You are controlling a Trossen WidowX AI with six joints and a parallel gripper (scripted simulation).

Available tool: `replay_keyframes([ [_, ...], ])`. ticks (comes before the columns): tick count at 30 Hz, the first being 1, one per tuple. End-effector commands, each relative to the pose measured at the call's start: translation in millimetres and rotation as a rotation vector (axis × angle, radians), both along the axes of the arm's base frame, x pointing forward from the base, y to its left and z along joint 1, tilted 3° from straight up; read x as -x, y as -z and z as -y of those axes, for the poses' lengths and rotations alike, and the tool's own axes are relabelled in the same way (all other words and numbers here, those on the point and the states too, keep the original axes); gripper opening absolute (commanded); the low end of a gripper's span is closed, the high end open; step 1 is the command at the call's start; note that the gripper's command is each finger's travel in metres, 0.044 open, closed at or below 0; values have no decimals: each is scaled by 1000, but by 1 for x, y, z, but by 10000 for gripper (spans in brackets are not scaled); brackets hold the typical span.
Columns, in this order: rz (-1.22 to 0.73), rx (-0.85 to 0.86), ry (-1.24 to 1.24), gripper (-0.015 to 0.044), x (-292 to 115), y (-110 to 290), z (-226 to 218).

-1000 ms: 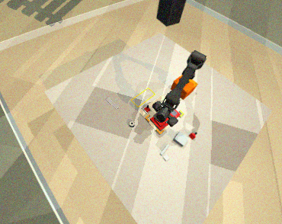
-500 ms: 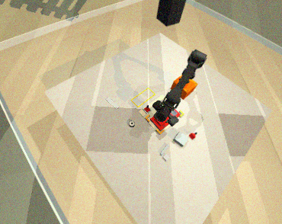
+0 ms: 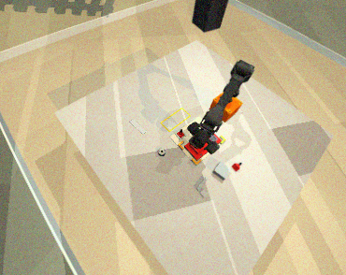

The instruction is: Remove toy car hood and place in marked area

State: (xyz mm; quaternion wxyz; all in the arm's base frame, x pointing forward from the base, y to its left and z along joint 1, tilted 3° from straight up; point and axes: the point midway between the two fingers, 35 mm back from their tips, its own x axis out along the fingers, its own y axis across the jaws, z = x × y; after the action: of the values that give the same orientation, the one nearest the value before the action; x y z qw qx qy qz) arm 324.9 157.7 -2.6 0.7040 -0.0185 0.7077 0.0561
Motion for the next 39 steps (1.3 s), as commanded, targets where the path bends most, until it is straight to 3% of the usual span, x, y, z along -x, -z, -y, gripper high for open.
replay_keyframes([
  [1,2,-1,-3,0,0,-3,0],
  [9,2,-1,-3,0,-1,-11,0],
  [18,2,-1,-2,0,-1,-52,3],
  [21,-1,1,1,0,-1,-45,5],
  [39,3,8,0,0,-18,-44,77],
])
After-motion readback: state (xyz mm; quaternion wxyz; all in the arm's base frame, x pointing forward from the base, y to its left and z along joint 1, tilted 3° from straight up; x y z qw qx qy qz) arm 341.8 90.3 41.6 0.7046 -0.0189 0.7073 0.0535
